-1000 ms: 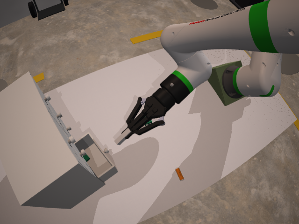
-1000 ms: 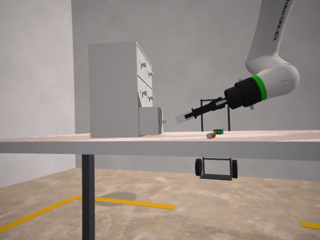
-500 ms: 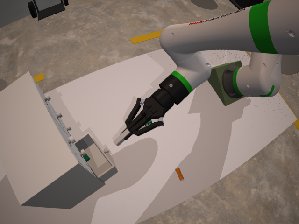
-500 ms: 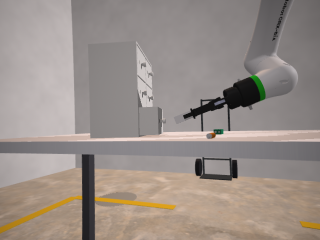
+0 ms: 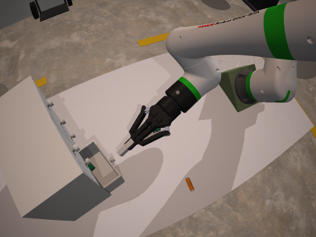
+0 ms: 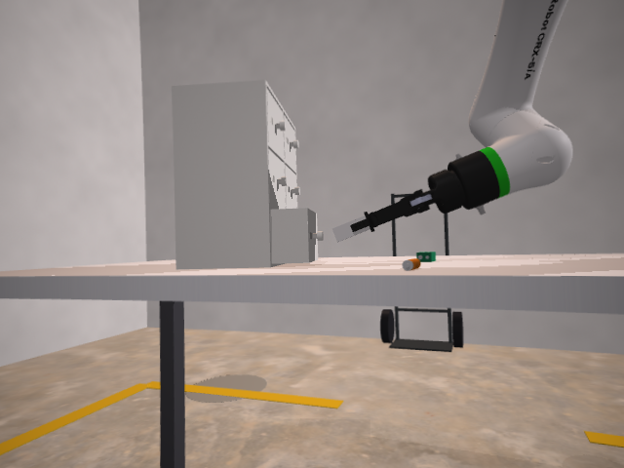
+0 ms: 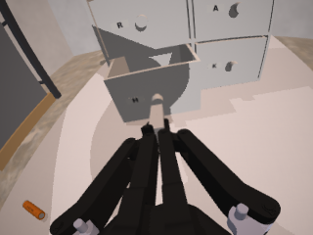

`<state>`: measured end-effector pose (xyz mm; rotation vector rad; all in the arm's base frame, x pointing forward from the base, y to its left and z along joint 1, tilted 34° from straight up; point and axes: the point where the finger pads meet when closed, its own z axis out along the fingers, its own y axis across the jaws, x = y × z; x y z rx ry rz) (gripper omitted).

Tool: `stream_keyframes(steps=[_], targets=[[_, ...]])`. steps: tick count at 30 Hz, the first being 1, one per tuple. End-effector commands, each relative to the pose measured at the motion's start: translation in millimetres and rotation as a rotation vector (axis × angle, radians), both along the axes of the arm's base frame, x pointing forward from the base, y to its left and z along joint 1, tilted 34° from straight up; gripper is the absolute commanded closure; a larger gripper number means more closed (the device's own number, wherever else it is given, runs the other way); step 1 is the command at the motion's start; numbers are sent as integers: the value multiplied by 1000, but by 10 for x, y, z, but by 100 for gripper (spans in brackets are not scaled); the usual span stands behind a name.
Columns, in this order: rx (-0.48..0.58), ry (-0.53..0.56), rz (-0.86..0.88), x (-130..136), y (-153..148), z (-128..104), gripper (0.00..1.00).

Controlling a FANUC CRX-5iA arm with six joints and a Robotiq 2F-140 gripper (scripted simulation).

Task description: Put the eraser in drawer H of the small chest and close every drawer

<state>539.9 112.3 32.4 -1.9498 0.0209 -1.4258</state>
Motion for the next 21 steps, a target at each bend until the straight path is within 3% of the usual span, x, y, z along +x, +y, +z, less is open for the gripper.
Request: stream_keyframes(steps=[1,21], targets=[[0,0,0,41,14,7,100],[0,0,0,324,123,54,100]])
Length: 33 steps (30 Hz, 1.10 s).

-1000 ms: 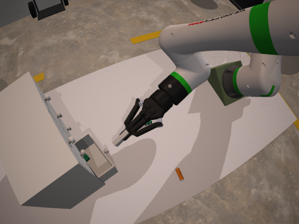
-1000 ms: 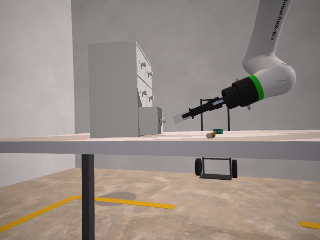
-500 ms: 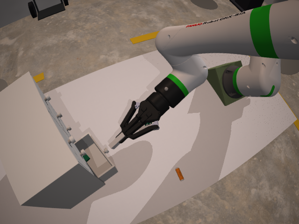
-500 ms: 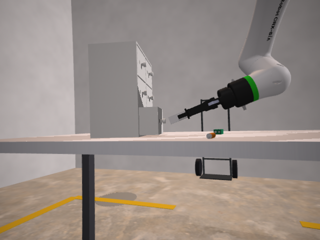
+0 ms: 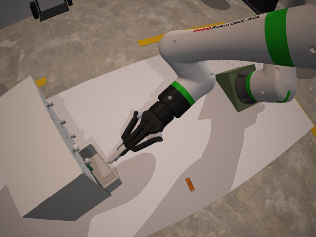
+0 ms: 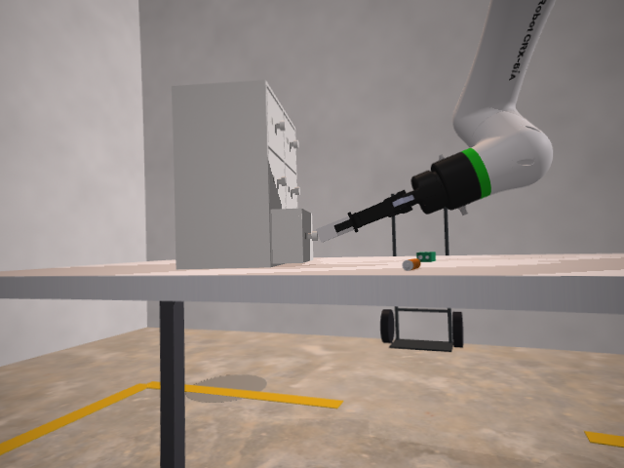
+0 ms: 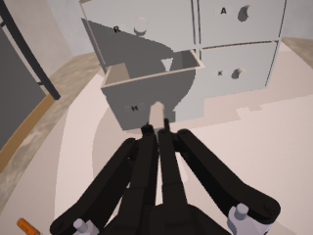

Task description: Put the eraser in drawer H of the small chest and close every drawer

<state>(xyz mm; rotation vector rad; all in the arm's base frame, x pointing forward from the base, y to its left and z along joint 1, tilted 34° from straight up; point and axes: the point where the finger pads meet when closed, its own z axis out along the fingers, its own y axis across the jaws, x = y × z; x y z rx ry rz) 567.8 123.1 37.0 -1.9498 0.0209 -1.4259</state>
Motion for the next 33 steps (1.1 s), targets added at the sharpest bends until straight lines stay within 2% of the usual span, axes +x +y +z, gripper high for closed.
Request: stream_keyframes(steps=[1,33], targets=[[0,0,0,62,22,10,100],[0,0,0,451,172,74,100]])
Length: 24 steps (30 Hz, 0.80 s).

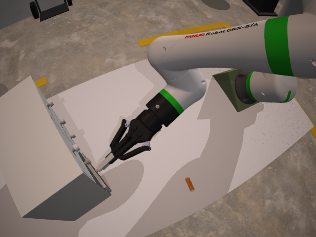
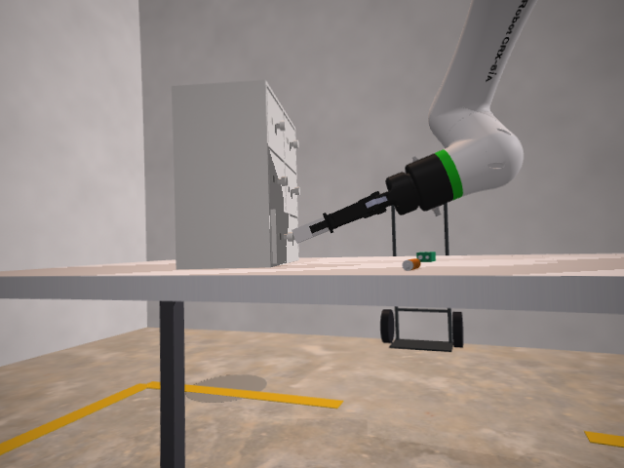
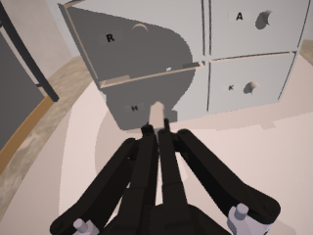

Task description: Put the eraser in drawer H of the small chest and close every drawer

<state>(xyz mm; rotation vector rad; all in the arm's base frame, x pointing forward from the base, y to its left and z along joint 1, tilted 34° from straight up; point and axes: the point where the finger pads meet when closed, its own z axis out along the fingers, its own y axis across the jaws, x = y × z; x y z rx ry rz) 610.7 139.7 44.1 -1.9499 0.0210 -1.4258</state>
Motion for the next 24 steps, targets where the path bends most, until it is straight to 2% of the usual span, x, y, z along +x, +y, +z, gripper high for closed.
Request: stream_keyframes(steps=[1,24], targets=[[0,0,0,28,9,5,100],[0,0,0,75,27,13,100]])
